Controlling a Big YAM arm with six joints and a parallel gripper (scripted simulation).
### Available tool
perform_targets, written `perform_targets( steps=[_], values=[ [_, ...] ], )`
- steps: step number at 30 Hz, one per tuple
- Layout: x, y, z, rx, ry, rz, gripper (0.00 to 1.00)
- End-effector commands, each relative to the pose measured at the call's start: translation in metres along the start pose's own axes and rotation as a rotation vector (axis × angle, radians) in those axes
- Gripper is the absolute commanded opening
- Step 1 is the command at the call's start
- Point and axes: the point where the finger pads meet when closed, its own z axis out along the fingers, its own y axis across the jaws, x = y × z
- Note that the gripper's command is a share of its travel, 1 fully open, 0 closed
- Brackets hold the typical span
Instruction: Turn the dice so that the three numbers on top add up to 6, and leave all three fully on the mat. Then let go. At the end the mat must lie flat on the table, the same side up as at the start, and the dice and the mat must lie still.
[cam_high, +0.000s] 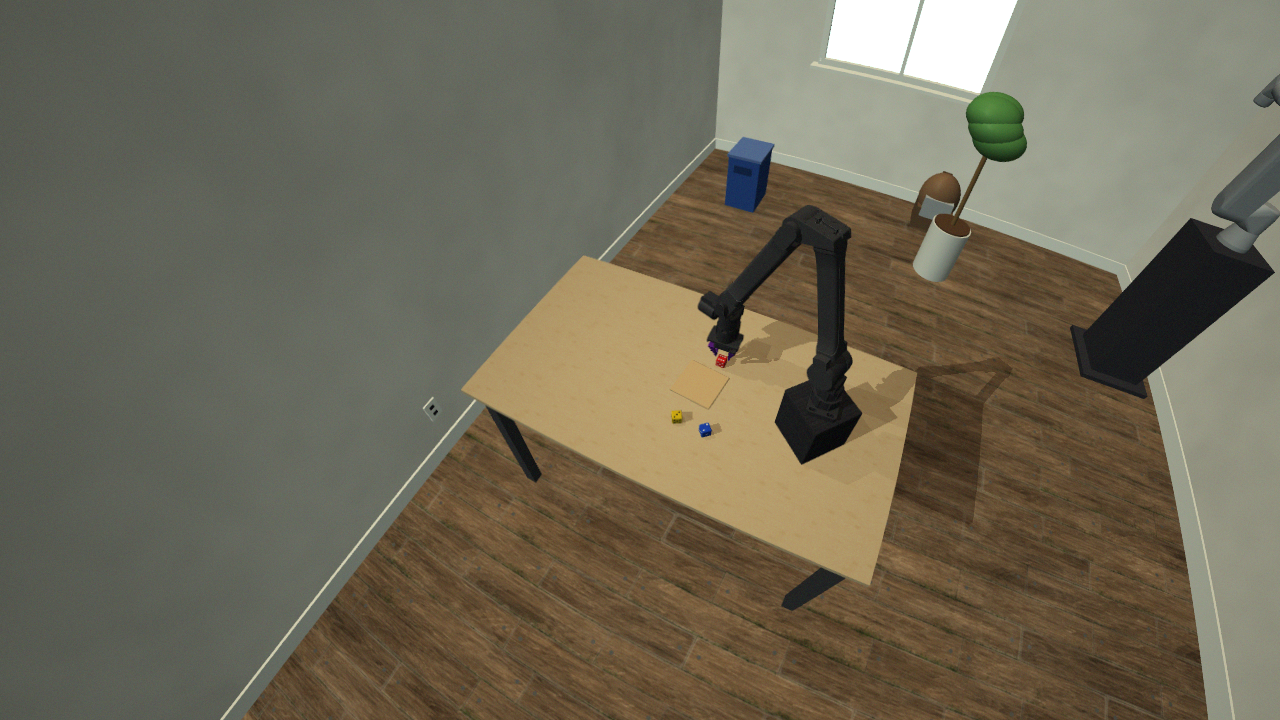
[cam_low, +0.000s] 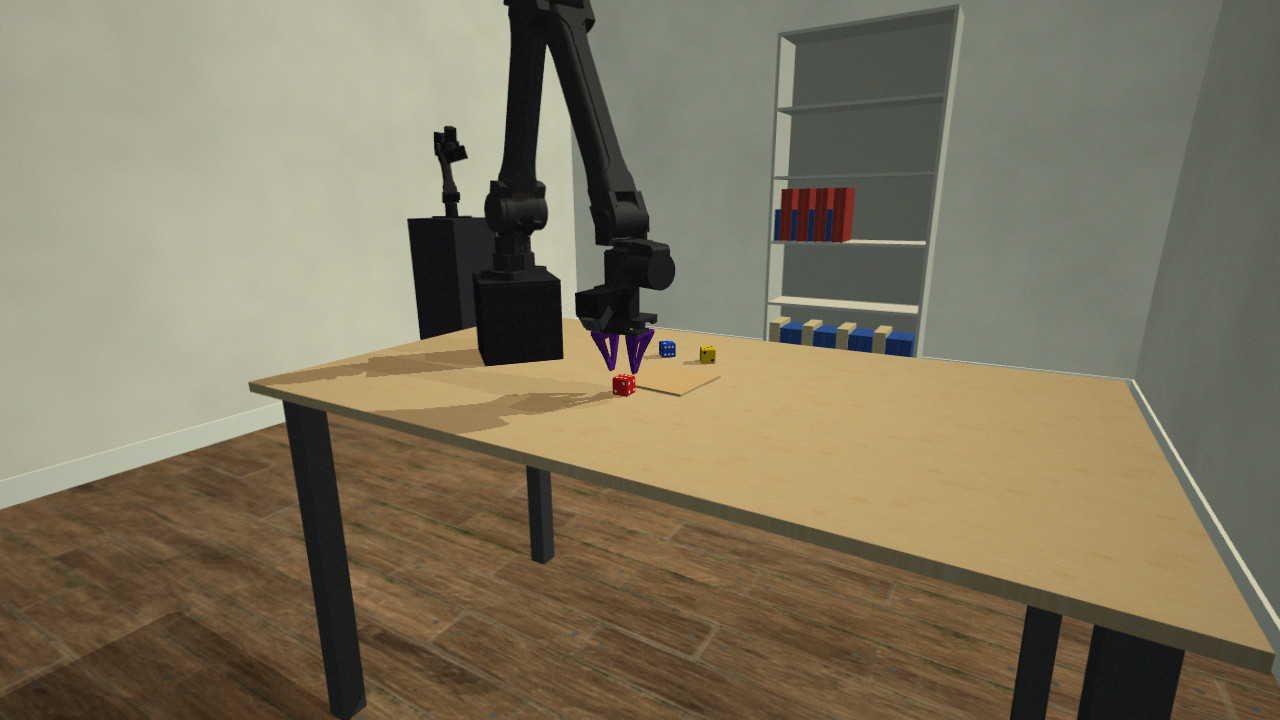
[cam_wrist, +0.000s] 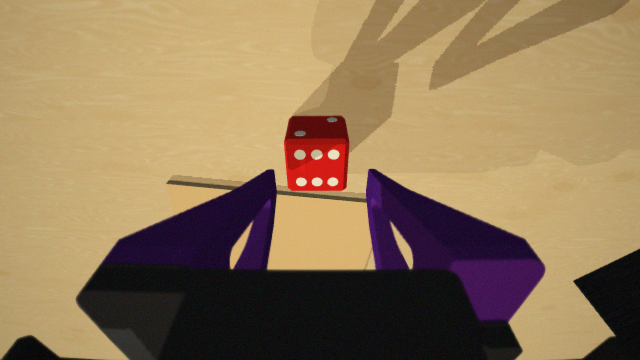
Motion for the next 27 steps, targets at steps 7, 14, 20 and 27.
perform_targets(
  steps=[7, 14, 20, 27],
  values=[
    [-0.0112, 0.0185, -0.0075, -0.046, -0.024, 0.001, 0.45],
    [-0.0112, 0.0185, -0.0075, -0.046, -0.024, 0.001, 0.45],
    [-0.0112, 0.0185, -0.0075, -0.046, -0.024, 0.001, 0.45],
    [-0.0112, 0.0185, -0.0075, -0.046, -0.024, 0.001, 0.45]
  ],
)
